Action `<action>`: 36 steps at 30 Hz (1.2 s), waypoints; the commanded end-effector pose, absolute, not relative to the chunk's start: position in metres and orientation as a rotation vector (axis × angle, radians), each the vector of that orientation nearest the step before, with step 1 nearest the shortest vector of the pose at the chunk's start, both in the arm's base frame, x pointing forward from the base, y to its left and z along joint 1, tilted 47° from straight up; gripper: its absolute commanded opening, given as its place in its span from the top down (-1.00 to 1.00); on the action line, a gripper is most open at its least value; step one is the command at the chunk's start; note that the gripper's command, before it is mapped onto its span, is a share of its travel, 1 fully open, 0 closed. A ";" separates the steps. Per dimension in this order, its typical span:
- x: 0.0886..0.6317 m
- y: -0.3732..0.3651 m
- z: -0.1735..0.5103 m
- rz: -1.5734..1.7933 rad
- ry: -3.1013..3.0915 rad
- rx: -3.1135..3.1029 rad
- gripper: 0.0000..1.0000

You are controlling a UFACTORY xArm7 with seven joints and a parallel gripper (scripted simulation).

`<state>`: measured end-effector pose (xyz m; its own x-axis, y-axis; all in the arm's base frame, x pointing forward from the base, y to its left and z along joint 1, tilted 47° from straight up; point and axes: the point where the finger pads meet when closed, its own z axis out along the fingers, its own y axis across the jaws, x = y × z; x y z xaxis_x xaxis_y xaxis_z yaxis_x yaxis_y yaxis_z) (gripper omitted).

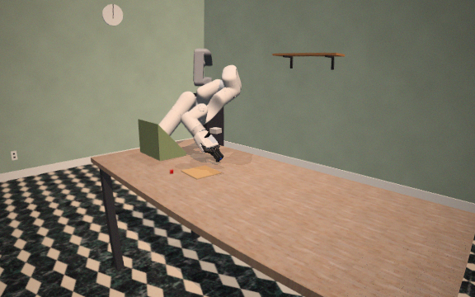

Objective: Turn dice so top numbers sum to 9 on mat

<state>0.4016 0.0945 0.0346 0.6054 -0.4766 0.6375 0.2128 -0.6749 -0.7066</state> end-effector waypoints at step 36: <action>0.405 0.105 0.023 -1.118 0.211 -2.034 0.78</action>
